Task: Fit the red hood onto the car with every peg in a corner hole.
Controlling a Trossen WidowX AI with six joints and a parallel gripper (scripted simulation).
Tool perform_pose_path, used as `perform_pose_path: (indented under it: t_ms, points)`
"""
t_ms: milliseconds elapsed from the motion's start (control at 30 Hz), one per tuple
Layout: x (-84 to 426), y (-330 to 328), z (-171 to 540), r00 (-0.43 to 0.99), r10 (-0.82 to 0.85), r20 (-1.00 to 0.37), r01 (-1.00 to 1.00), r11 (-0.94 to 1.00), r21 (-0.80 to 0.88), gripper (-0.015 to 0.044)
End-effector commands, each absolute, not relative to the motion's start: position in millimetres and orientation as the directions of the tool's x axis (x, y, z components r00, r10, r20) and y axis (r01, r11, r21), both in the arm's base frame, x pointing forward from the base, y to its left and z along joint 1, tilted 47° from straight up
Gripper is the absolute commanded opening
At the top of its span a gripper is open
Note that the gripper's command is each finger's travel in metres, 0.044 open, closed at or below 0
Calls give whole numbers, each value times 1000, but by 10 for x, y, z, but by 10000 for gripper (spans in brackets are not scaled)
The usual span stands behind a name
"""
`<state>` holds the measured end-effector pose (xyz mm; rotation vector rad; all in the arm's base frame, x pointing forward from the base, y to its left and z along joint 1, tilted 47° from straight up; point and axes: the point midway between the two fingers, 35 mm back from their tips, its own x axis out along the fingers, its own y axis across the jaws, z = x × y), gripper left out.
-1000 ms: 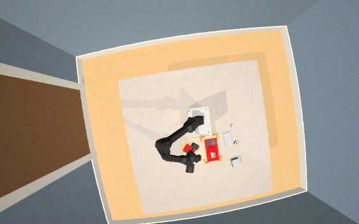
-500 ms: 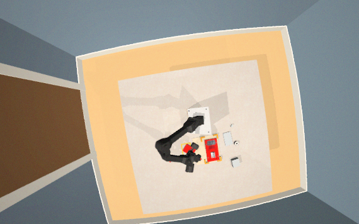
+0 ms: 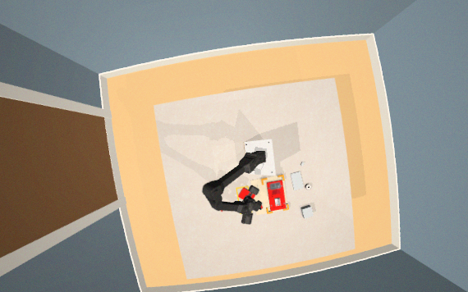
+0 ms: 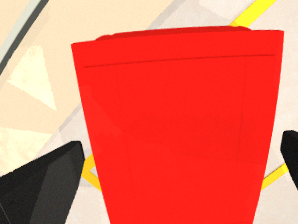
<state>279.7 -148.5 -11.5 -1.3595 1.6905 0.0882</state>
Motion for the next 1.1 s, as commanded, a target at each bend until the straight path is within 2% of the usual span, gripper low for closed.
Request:
perform_pose_path:
  t_ms: [0, 233, 367, 667, 1000, 1067]
  points:
    - [2788, -1504, -143, 47, -727, -685, -799, 385, -462, 440]
    - [2788, -1529, -166, 47, -727, -685, -799, 384, -462, 440]
    - [2797, -1514, -142, 49, -730, -682, -797, 384, -467, 335]
    - [2797, -1514, -142, 49, -730, -682, -797, 384, -467, 275]
    - [2791, -1379, -16, 49, -729, -682, -797, 383, -467, 12]
    - [2789, -1329, 30, 49, -729, -683, -797, 383, -467, 0]
